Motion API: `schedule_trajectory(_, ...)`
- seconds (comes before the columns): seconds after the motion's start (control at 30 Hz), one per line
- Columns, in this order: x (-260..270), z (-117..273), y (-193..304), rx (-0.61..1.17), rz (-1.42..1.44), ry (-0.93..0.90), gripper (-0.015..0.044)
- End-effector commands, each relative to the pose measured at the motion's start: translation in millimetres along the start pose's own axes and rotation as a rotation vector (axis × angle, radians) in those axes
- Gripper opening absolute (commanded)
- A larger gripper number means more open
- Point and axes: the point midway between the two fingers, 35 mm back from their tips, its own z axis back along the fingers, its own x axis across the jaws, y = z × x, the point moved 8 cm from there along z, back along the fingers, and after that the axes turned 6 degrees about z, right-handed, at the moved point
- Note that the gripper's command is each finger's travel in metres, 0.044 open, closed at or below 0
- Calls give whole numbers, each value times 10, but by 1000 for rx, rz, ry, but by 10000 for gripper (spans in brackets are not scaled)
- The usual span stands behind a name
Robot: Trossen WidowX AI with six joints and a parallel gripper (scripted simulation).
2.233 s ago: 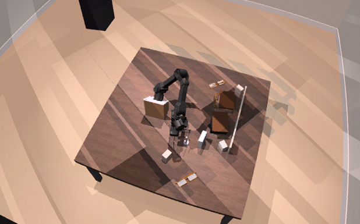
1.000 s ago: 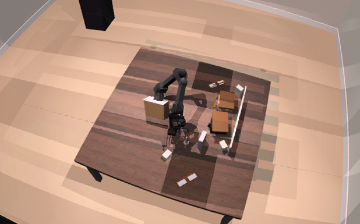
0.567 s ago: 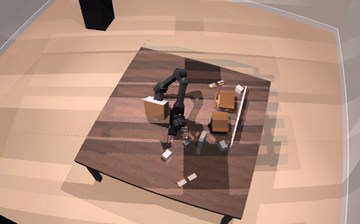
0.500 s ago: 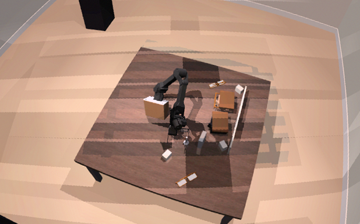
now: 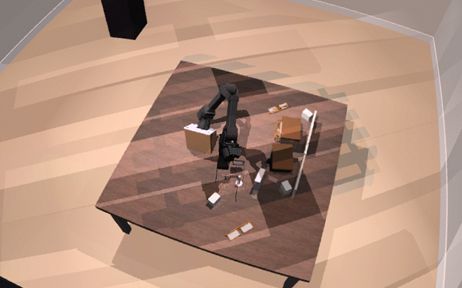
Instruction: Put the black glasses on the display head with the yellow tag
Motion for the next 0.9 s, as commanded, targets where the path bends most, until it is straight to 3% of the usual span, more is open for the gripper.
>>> schedule_trajectory(0.0, 5, -7, -32, 0, 56, -1, 0)
schedule_trajectory(0.87, 140, 50, -590, 1, 1086, -7, 0)
